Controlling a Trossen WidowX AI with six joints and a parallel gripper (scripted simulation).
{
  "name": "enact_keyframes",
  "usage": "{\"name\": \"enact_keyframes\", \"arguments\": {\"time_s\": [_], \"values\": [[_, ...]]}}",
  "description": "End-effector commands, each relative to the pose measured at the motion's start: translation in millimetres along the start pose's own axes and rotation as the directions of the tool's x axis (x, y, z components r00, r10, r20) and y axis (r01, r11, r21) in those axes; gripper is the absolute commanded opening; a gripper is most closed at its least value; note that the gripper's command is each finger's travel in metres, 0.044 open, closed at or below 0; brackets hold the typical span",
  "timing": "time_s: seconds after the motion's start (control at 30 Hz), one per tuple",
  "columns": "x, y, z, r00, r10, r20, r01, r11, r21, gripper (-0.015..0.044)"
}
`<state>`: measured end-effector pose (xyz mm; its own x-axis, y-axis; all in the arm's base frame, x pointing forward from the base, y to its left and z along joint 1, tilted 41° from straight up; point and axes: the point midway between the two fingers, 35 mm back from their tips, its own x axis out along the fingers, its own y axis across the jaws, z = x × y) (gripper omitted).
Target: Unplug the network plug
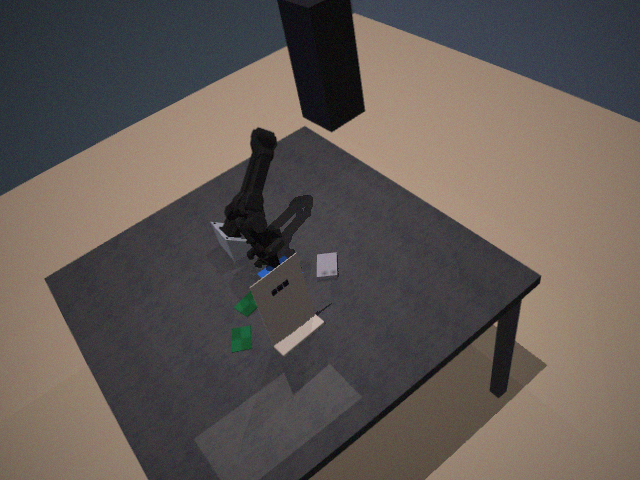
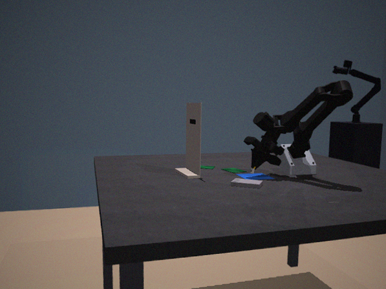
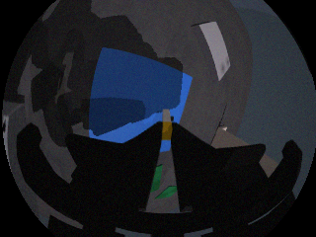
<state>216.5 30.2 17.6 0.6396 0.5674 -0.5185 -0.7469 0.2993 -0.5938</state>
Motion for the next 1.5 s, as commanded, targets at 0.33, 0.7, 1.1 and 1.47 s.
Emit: {"name": "enact_keyframes", "arguments": {"time_s": [0.33,0.7,1.1,1.47], "values": [[6.3,9.1,2.6,1.000,-0.003,0.000,0.003,1.000,0.013,0.0000],[9.6,9.7,4.2,1.000,-0.003,0.001,0.003,1.000,0.013,0.0000],[10.6,8.3,5.5,1.000,-0.004,0.006,0.004,1.000,0.006,0.0026],[10.3,8.3,5.3,1.000,-0.004,0.006,0.004,1.000,0.006,0.0156]]}}
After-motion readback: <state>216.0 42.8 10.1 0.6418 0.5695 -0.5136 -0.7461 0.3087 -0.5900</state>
